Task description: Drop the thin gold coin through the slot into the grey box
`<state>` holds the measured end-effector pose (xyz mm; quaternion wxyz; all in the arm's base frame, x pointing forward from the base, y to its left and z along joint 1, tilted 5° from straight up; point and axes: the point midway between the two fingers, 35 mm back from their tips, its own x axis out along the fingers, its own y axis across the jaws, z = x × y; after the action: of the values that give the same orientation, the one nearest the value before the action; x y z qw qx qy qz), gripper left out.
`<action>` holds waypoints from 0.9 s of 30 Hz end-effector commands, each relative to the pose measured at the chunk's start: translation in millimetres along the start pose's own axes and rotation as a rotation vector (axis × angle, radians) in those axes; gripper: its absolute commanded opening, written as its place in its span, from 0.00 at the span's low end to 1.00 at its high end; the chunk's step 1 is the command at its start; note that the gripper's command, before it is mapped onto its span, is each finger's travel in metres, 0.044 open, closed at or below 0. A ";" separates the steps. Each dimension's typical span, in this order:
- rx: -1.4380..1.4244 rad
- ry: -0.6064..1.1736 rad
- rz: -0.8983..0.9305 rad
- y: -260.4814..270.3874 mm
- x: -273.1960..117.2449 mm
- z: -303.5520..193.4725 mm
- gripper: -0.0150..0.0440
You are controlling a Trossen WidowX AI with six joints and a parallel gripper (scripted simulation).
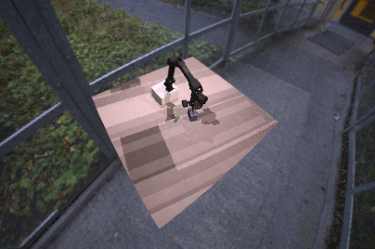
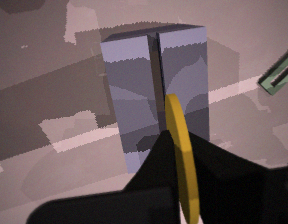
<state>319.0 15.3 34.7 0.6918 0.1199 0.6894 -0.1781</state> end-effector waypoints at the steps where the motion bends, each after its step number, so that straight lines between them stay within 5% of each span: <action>1: 0.005 -0.006 0.005 3.3 -3.8 2.4 0.25; 27: -0.003 -0.002 0.000 0.9 3.9 2.3 0.25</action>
<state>322.2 15.3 33.0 0.6929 0.1209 0.6881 -0.1786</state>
